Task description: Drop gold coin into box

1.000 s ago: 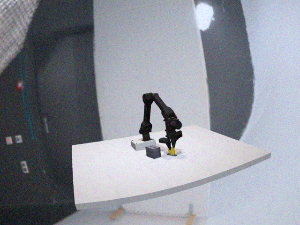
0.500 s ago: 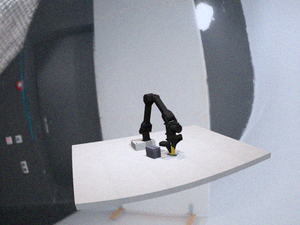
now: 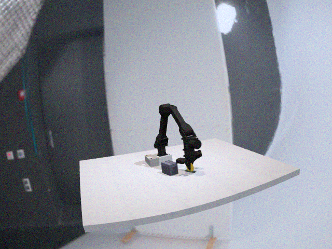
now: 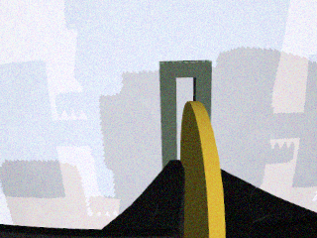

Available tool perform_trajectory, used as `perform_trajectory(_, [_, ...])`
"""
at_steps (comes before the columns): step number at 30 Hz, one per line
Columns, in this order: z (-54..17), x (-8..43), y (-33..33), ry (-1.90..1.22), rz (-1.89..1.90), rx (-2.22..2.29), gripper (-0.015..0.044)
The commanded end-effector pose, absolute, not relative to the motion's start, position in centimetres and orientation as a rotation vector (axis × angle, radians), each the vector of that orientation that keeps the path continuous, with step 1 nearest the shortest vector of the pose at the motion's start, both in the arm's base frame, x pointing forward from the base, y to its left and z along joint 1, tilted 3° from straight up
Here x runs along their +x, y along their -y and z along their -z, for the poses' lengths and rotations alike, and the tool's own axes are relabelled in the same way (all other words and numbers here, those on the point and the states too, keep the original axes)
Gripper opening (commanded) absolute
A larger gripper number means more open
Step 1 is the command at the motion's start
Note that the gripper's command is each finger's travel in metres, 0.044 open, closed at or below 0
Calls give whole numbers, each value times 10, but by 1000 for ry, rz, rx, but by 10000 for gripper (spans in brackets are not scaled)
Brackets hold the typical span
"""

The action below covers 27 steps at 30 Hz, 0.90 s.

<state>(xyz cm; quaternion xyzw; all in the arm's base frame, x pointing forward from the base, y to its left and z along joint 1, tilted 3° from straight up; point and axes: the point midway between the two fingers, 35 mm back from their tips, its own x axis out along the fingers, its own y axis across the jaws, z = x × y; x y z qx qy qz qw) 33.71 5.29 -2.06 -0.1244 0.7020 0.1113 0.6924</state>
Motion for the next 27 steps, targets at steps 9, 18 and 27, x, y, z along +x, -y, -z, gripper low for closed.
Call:
perform_trajectory(9, [18,337,-52,-1570,-249,-283,0])
perform_trajectory(18, [-4,340,-53,-1569,-249,-283,0])
perform_trajectory(27, [-27,341,-54,-1569,-249,-283,0])
